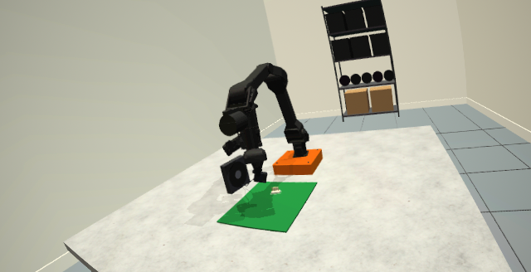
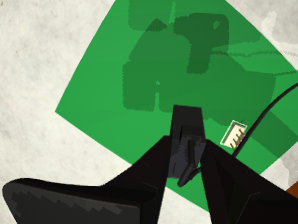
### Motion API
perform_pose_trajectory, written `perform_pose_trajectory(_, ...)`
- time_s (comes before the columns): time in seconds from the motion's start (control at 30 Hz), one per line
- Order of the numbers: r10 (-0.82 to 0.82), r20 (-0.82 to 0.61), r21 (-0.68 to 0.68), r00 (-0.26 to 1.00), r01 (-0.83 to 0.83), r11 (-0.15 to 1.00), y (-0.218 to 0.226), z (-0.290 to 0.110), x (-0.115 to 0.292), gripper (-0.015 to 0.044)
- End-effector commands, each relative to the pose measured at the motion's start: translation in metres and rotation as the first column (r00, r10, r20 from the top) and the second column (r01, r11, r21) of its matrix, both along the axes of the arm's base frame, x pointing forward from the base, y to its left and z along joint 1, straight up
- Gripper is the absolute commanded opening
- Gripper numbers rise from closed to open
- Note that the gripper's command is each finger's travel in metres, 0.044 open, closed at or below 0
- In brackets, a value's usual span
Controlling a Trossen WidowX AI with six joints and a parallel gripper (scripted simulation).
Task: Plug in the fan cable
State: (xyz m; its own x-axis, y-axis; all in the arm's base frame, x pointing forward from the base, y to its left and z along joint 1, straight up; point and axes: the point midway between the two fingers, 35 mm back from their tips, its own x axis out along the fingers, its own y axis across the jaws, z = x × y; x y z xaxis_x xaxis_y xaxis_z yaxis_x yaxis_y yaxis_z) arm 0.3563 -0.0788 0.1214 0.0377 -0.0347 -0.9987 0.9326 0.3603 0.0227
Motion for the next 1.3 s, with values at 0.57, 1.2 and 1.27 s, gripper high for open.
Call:
perform_pose_trajectory(0.57, 0.055, 0.022, -0.251, 0.998, -0.047, 0.967, -0.002, -0.027, 0.01, 0.0)
perform_pose_trajectory(1.2, 0.09, 0.067, -0.466, 0.994, -0.048, 0.883, -0.002, -0.041, 0.017, 0.0)
perform_pose_trajectory(1.27, 0.093, 0.073, -0.487, 0.993, -0.046, 0.872, -0.002, -0.042, 0.018, 0.0)
